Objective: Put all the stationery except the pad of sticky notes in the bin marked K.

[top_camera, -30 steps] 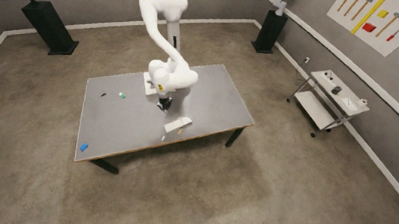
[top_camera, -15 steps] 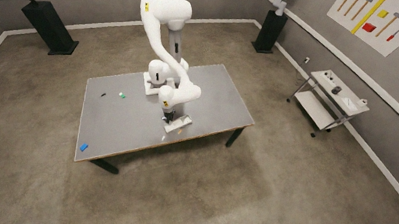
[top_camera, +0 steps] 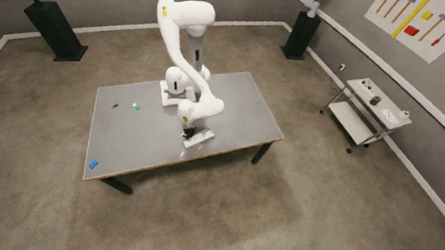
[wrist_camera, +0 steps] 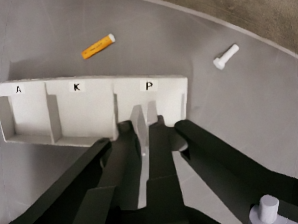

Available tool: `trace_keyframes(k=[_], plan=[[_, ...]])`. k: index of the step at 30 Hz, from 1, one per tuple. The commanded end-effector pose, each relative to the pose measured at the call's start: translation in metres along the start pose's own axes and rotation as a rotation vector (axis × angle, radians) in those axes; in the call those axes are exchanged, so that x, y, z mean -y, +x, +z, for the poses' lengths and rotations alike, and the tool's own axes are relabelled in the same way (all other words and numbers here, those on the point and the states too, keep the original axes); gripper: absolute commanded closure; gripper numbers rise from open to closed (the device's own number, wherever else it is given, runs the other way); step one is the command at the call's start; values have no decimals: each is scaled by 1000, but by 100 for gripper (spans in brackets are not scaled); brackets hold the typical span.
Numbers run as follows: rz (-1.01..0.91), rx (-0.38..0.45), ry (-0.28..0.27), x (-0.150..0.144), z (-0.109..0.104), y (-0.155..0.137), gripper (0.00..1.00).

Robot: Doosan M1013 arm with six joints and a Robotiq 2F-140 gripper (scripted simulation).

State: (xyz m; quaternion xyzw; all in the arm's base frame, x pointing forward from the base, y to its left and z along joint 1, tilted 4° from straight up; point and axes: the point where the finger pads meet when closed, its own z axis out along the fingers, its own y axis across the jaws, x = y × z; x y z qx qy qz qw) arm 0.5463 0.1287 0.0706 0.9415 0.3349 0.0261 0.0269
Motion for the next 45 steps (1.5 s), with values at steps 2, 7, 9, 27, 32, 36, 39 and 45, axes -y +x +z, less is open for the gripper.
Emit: trace_keyframes(k=[2,7,9,27,32,36,39,45], plan=[[0,0,0,0,9,0,85],[0,0,0,0,17,0,85],[0,0,0,0,17,0,85],[0,0,0,0,17,0,85],[0,0,0,0,17,0,85],[0,0,0,0,17,0,85],[0,0,0,0,17,0,85],[0,0,0,0,17,0,85]])
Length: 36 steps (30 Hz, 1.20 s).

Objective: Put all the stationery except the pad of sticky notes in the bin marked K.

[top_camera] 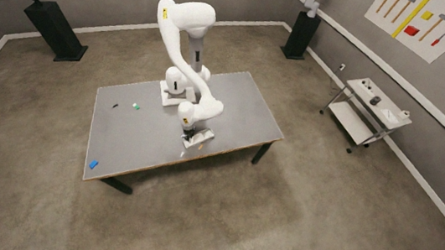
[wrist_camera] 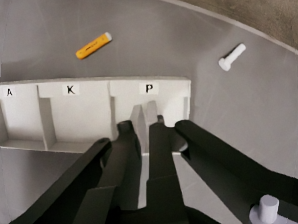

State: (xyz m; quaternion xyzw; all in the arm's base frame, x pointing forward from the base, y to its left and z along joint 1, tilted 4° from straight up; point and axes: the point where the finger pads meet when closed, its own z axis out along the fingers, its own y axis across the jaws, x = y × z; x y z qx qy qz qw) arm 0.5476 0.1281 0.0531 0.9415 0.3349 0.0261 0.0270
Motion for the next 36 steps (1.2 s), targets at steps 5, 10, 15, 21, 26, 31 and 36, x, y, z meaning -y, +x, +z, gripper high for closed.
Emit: trace_keyframes(k=[5,10,15,21,26,31,36], plan=[[0,0,0,0,0,0,85],[0,0,0,0,-5,0,85],[0,0,0,0,-12,0,85],[0,0,0,0,-17,0,85],[0,0,0,0,-24,0,85],[0,0,0,0,-39,0,85],[0,0,0,0,-45,0,85]])
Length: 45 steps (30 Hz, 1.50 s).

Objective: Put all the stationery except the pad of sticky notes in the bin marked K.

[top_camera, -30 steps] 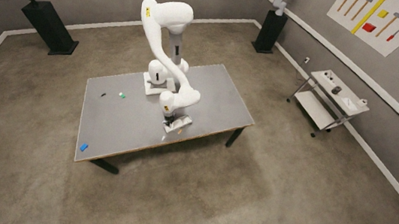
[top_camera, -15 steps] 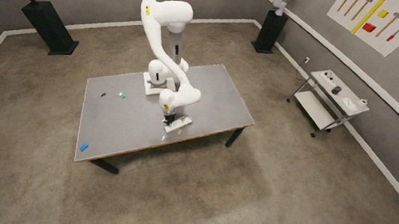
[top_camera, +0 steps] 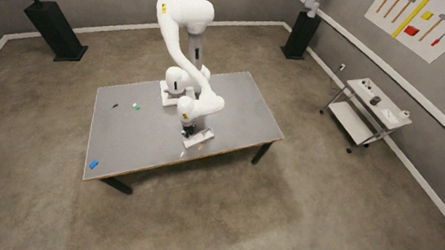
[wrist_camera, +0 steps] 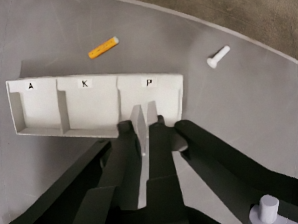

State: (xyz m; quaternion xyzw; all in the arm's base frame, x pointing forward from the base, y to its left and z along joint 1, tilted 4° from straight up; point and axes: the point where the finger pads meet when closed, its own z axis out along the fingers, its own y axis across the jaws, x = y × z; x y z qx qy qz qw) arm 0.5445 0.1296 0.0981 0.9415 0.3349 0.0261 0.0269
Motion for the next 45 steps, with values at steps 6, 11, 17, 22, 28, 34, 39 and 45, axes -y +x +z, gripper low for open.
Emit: trace_keyframes(k=[6,11,17,22,28,34,39,45], plan=[[0,0,0,29,0,7,85],[0,0,0,53,0,13,85],[0,0,0,73,0,18,85],[0,0,0,82,2,20,85],[0,0,0,82,18,20,85],[0,0,0,82,29,20,85],[0,0,0,82,42,20,85],[0,0,0,82,45,20,85]])
